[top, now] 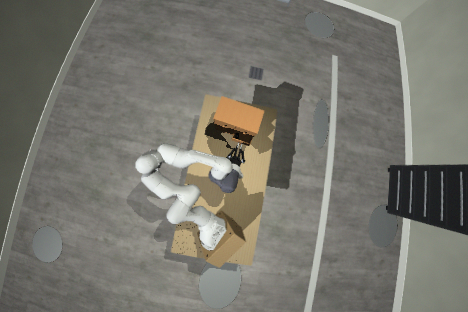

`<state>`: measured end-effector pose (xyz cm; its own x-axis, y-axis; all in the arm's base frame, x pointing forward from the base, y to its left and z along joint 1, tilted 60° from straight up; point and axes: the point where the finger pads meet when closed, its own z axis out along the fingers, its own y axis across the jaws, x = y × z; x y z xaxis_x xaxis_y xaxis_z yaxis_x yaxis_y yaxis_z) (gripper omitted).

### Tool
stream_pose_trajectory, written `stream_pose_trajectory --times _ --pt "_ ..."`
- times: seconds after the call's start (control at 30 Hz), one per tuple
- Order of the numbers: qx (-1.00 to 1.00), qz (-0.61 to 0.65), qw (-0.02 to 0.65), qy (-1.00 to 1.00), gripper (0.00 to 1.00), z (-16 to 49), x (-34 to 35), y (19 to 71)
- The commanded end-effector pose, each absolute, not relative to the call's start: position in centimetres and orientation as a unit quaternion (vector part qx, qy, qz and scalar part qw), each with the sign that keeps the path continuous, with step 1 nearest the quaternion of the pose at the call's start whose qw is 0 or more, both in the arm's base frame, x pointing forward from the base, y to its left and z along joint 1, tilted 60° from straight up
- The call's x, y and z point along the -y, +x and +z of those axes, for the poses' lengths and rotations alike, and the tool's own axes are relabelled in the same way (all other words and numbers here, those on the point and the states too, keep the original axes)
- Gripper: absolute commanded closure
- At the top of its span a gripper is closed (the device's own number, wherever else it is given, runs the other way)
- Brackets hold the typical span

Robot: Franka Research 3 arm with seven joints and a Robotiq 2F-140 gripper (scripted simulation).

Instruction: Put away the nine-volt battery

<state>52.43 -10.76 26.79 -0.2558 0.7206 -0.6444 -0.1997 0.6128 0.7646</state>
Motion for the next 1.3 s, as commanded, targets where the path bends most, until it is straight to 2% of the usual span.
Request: stream_pose_trajectory --times 0.0,0.23,0.57,0.93,1.27 --pt "-0.686 0.396 0.581 0.187 0.9 26.8 10.8 52.3" --pt "-0.686 0.396 0.581 0.187 0.8 26.8 10.8 52.3" --pt "-0.686 0.396 0.581 0.187 0.8 26.7 10.7 52.2" --pt "-0.686 0.396 0.581 0.187 0.8 24.9 9.8 48.2" --pt "-0.686 0.396 0.581 0.187 0.8 24.7 9.7 47.4"
